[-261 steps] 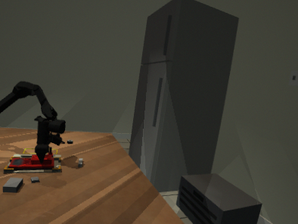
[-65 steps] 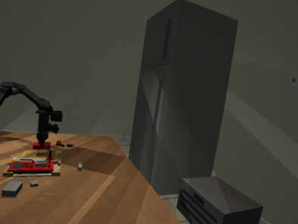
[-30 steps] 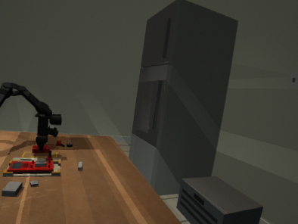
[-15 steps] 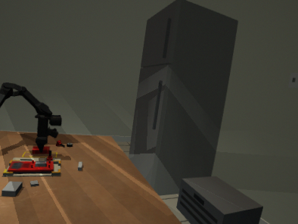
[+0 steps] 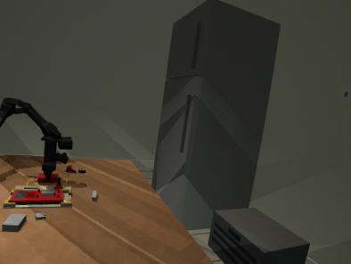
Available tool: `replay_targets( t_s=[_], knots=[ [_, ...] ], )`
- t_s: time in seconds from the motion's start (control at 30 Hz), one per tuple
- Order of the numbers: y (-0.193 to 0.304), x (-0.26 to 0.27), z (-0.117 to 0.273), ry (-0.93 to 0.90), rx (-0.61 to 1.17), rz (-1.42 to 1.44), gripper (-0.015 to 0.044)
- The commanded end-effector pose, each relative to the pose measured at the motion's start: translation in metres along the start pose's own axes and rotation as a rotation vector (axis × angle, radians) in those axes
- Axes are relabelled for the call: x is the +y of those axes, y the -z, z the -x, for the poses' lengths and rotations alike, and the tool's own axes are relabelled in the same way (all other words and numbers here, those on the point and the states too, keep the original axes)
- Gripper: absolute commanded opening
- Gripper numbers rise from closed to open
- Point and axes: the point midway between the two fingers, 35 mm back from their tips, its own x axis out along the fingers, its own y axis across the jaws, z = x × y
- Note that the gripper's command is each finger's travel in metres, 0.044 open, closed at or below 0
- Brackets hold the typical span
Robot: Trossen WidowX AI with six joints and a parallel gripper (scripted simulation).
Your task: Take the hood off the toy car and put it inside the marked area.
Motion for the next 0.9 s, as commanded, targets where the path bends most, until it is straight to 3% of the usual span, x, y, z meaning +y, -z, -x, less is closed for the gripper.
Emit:
replay_targets(
  t_s=[0.0, 0.47, 0.87],
  knots=[
    [0.0023, -0.0009, -0.0033, -0.002, 0.006, -0.011, 0.0],
    [0.0025, -0.0007, -0.0094, -0.003, 0.006, -0.011, 0.0],
    [0.0003, 0.0003, -0.0072, -0.001, 0.001, 0.0, 0.0315]
  ],
)
